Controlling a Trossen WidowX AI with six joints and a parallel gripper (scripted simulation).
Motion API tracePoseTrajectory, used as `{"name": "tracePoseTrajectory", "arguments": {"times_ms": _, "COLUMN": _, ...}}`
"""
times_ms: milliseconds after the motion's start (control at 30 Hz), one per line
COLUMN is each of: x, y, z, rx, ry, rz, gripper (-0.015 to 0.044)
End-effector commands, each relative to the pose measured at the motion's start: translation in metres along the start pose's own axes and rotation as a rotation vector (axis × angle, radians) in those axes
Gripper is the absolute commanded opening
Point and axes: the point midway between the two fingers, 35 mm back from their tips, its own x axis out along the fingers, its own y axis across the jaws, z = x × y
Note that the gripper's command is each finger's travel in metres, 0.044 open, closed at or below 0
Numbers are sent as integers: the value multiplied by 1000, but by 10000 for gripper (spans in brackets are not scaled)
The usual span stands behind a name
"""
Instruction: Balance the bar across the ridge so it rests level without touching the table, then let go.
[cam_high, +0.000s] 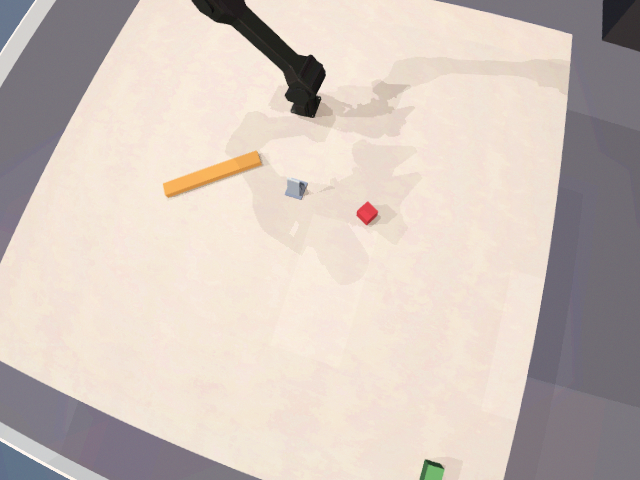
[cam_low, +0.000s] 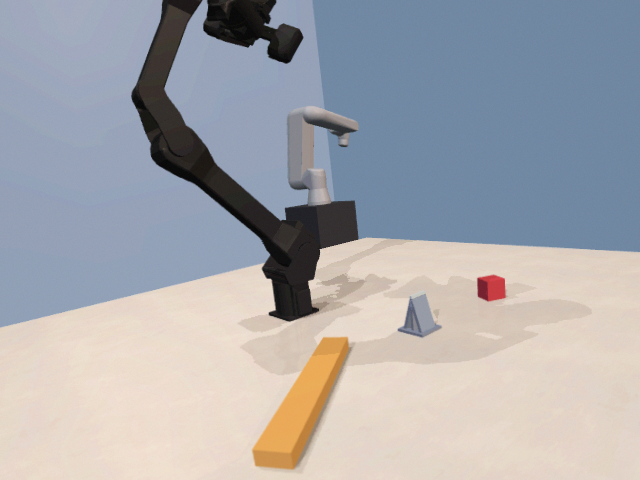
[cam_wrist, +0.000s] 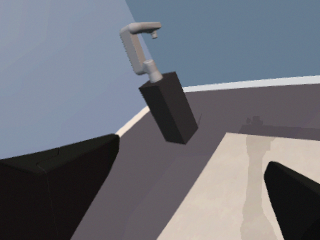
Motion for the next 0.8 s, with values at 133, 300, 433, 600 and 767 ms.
{"name": "tracePoseTrajectory", "arguments": {"times_ms": 133, "x": 10, "y": -16, "z": 8, "rx": 27, "ry": -13, "rz": -70, "gripper": 315}}
{"name": "tracePoseTrajectory", "arguments": {"times_ms": 300, "x": 21, "y": -40, "z": 18, "rx": 68, "ry": -31, "rz": -170, "gripper": 315}}
{"name": "tracePoseTrajectory", "arguments": {"times_ms": 433, "x": 27, "y": -59, "z": 25, "rx": 99, "ry": -47, "rz": -246, "gripper": 315}}
{"name": "tracePoseTrajectory", "arguments": {"times_ms": 600, "x": 31, "y": -84, "z": 33, "rx": 140, "ry": -67, "rz": -340, "gripper": 315}}
{"name": "tracePoseTrajectory", "arguments": {"times_ms": 767, "x": 34, "y": -111, "z": 40, "rx": 192, "ry": -85, "rz": -433, "gripper": 315}}
